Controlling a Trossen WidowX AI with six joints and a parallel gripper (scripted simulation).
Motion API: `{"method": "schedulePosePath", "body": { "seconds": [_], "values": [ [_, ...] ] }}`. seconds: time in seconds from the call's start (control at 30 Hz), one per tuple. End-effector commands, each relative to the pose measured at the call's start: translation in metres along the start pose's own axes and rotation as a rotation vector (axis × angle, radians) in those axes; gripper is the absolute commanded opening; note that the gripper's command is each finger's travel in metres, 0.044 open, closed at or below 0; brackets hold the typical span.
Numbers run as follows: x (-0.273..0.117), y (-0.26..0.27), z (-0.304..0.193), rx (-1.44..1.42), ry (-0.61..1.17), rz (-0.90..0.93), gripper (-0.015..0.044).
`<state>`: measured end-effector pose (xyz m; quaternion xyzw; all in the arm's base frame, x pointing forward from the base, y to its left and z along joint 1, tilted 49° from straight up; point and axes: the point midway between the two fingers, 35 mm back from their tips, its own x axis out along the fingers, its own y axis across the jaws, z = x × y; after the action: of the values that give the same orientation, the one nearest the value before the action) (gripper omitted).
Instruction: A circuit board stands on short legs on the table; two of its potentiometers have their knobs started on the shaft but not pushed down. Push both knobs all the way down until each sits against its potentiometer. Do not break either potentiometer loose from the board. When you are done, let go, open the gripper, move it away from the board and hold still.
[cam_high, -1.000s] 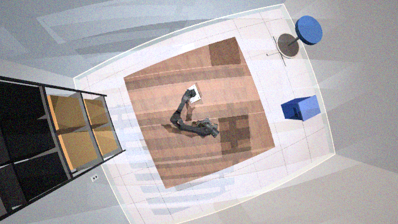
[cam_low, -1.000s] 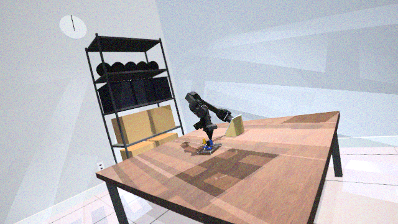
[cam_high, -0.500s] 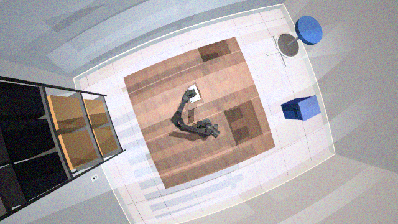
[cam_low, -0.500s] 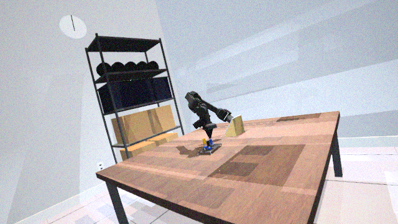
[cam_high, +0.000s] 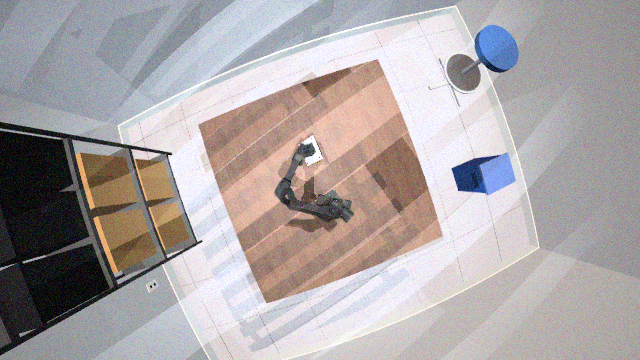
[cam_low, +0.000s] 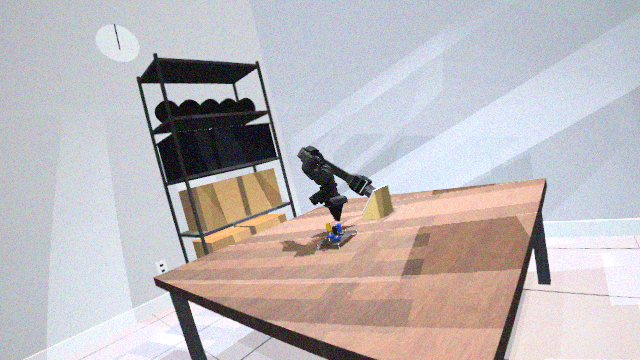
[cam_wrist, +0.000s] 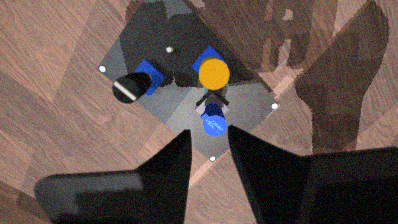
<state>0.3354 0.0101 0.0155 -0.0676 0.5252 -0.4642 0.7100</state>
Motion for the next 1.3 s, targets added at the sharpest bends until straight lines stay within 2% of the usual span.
{"method": "schedulePosePath", "body": {
  "seconds": [0.0, 0.07, 1.27],
  "values": [
    [-0.008, 0.005, 0.006, 0.079, 0.0, 0.037, 0.0053],
    [-0.01, 0.008, 0.008, 0.147, 0.002, 0.033, 0.0],
    [-0.038, 0.052, 0.032, 1.379, -0.018, -0.023, 0.0]
  ]
}}
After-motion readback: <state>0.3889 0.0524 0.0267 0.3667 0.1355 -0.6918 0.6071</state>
